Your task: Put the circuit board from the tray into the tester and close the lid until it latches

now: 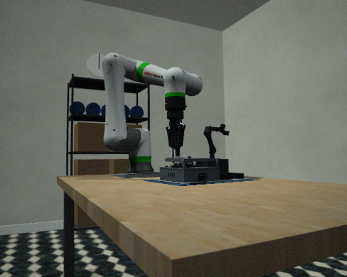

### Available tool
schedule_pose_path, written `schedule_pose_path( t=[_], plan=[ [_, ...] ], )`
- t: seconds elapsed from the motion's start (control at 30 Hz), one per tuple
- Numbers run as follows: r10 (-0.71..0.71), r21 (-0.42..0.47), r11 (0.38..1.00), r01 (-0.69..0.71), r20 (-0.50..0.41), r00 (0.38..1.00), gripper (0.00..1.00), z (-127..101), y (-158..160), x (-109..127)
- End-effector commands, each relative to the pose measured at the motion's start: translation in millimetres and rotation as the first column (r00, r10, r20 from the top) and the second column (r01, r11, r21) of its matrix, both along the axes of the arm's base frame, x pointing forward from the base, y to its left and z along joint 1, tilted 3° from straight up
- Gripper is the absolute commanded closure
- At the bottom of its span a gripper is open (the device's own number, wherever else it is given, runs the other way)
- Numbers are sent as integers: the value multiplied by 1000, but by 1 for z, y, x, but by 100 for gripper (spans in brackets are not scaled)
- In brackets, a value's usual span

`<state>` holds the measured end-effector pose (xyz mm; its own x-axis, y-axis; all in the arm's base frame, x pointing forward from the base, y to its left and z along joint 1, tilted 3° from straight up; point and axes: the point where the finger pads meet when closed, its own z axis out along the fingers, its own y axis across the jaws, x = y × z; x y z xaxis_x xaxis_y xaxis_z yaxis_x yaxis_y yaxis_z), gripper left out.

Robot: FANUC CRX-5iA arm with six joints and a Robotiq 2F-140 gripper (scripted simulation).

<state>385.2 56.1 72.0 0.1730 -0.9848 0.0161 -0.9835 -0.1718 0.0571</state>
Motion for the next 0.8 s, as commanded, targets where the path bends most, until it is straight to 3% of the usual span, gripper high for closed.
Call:
schedule_pose_path(
  t=[0.0, 0.57, 0.6, 0.77],
  plan=[
    [0, 0, 1000, 0, 0, 1000, 100, -1, 0, 0],
    [0, 0, 1000, 0, 0, 1000, 100, -2, 0, 0],
    [0, 0, 1000, 0, 0, 1000, 70, -2, 0, 0],
    [0, 0, 1000, 0, 0, 1000, 70, -2, 0, 0]
  ],
)
